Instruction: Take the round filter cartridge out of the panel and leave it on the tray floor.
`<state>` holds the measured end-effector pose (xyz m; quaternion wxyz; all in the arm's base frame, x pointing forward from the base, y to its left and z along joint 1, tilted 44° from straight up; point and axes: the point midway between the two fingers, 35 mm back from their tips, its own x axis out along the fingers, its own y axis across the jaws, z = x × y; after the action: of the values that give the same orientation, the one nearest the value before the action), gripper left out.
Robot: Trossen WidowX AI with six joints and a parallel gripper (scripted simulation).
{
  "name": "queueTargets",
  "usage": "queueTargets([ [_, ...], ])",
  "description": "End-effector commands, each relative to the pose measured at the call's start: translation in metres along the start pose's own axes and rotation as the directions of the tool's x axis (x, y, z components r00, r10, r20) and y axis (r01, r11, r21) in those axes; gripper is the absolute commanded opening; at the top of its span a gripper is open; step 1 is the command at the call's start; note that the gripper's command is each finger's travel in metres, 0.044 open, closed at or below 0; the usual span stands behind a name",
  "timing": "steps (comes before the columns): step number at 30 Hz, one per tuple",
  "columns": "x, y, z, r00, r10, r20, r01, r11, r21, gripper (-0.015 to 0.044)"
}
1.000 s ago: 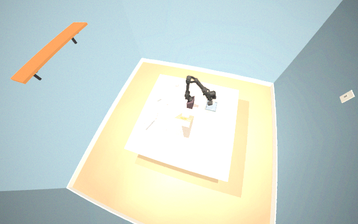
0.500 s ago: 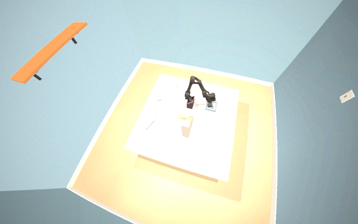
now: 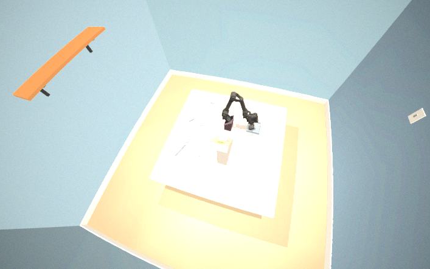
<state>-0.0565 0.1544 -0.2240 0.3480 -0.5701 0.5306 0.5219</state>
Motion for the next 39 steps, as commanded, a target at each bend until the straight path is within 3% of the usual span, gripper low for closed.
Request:
queueTargets([
  [1, 0.0, 0.0, 0.001, 1.0, 0.0, 0.001, 0.0, 1.0, 0.0, 0.0236],
  [9, 0.0, 0.0, 0.001, 1.0, 0.0, 0.001, 0.0, 1.0, 0.0, 0.044],
  [14, -0.007, 0.0, 0.006, 1.0, 0.0, 0.001, 0.0, 1.0, 0.0, 0.044],
  [20, -0.061, 0.0, 0.036, 1.0, -0.001, 0.002, 0.001, 1.0, 0.0, 0.044],
  [39, -0.05, 0.001, 0.035, 1.0, 0.003, 0.018, -0.003, 1.0, 0.0, 0.044],
])
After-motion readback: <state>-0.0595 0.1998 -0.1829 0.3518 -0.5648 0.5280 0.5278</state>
